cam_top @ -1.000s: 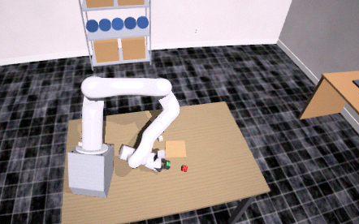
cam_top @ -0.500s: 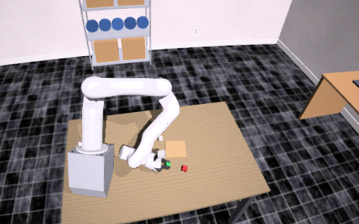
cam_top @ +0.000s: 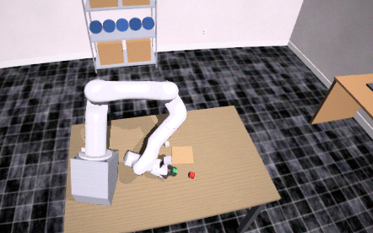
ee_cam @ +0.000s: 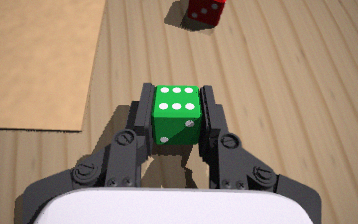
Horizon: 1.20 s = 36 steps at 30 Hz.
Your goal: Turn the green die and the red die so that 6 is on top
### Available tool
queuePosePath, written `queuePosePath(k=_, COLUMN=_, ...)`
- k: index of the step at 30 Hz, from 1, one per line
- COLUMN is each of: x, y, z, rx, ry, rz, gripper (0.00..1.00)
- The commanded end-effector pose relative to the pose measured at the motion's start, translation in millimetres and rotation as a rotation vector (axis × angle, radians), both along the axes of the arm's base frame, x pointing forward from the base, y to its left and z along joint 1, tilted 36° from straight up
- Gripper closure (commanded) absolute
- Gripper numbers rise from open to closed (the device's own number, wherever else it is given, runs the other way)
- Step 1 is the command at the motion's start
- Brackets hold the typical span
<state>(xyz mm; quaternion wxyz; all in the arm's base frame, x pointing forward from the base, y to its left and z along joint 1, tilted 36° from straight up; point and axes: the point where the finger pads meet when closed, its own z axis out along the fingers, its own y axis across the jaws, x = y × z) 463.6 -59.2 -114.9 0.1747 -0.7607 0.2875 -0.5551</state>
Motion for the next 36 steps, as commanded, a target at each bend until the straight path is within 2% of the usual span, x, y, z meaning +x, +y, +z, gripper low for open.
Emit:
queuePosePath(k=1, x=0.0, y=-0.3, z=0.3, rx=0.0, ry=0.0, rz=0.0, gripper=0.69)
queuePosePath(k=2, x=0.0, y=-0.3, z=0.3, rx=0.0, ry=0.0, rz=0.0, gripper=0.69)
queuePosePath(k=3, x=0.0, y=-0.3, z=0.3, rx=0.0, ry=0.0, rz=0.0, gripper=0.65)
queuePosePath(k=7, x=0.0, y=-0.3, z=0.3, rx=0.0, ry=0.0, rz=0.0, gripper=0.65)
queuePosePath(k=8, x=0.0, y=-0.3, z=0.3, rx=0.0, ry=0.0, rz=0.0, gripper=0.61)
queuePosePath(k=13, x=0.0, y=-0.3, z=0.3, rx=0.0, ry=0.0, rz=0.0, gripper=0.57)
queuePosePath(k=14, x=0.0, y=-0.3, z=0.3, rx=0.0, ry=0.0, rz=0.0, gripper=0.53)
queuePosePath(k=36, x=0.0, y=-0.3, z=0.3, rx=0.0, ry=0.0, rz=0.0, gripper=0.53)
